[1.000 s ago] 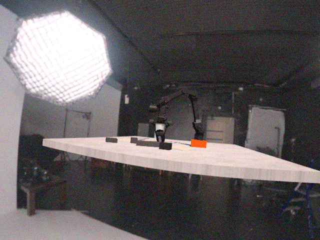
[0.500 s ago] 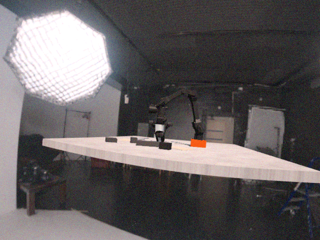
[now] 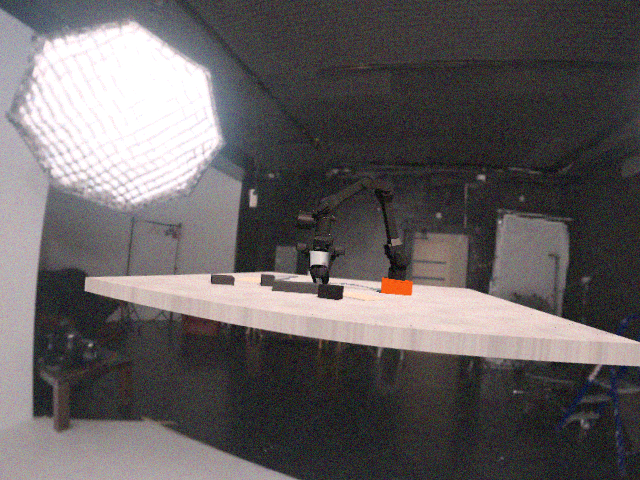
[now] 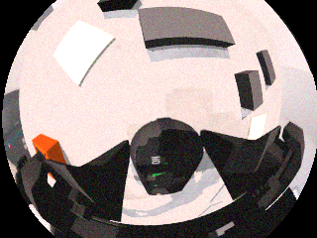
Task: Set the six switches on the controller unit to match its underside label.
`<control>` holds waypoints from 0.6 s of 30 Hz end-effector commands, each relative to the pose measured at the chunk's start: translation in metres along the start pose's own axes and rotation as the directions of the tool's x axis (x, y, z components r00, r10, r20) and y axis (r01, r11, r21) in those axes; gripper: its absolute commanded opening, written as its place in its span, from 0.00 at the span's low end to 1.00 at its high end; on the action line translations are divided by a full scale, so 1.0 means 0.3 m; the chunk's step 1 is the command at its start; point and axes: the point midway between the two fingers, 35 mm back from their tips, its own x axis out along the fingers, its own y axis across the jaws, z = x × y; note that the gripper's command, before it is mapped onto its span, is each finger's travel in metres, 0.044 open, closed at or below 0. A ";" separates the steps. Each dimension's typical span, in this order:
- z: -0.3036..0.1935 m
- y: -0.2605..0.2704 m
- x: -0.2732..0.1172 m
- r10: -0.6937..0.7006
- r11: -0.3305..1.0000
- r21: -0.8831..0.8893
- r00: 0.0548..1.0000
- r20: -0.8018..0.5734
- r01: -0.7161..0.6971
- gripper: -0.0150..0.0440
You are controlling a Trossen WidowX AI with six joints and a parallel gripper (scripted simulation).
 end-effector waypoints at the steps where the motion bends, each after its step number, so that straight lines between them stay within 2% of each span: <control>1: -0.011 0.015 0.021 0.018 1.000 0.013 1.000 -0.012 -0.017 0.83; 18: 0.008 0.016 0.061 0.018 1.000 0.013 1.000 -0.011 -0.017 0.83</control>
